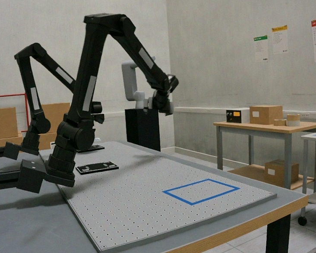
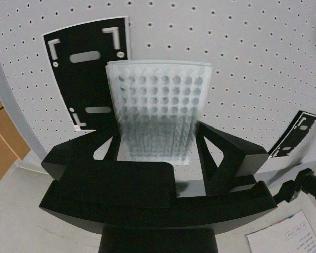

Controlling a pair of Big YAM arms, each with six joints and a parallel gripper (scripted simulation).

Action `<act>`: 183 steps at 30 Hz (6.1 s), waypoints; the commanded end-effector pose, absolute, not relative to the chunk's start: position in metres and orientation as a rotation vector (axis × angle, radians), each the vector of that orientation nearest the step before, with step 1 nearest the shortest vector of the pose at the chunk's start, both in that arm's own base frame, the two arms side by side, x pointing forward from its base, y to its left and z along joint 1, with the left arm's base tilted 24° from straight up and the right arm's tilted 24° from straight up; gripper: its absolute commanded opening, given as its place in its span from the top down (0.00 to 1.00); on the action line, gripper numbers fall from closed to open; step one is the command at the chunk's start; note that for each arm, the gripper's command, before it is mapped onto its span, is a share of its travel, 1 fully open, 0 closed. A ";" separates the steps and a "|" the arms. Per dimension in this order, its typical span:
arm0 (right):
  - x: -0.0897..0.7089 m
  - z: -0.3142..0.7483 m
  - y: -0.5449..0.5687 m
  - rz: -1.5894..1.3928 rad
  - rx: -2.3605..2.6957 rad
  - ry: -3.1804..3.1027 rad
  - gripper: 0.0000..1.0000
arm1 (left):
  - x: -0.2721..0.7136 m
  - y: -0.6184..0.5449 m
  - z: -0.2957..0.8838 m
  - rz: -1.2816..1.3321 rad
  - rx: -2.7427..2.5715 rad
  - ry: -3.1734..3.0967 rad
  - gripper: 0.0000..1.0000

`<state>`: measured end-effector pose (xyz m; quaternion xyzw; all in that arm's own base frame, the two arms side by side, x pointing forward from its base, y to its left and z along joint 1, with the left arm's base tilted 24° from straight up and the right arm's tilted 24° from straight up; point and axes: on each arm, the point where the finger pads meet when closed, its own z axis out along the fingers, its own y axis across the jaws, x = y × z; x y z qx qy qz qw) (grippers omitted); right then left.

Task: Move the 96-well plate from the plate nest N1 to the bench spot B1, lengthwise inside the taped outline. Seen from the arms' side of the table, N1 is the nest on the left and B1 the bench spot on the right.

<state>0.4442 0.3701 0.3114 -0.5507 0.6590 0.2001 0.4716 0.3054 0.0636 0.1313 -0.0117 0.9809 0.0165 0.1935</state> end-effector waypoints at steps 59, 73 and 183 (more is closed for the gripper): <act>0.120 0.388 0.318 0.700 -0.419 2.292 0.00 | 0.241 -0.345 0.076 0.065 0.087 2.730 0.19; 0.067 0.370 0.265 0.633 -0.455 2.307 0.00 | 0.241 -0.346 0.081 0.049 0.094 2.725 0.19; 0.015 0.262 0.193 0.254 -1.117 1.750 0.00 | 0.254 -0.338 0.035 0.058 0.099 2.738 0.19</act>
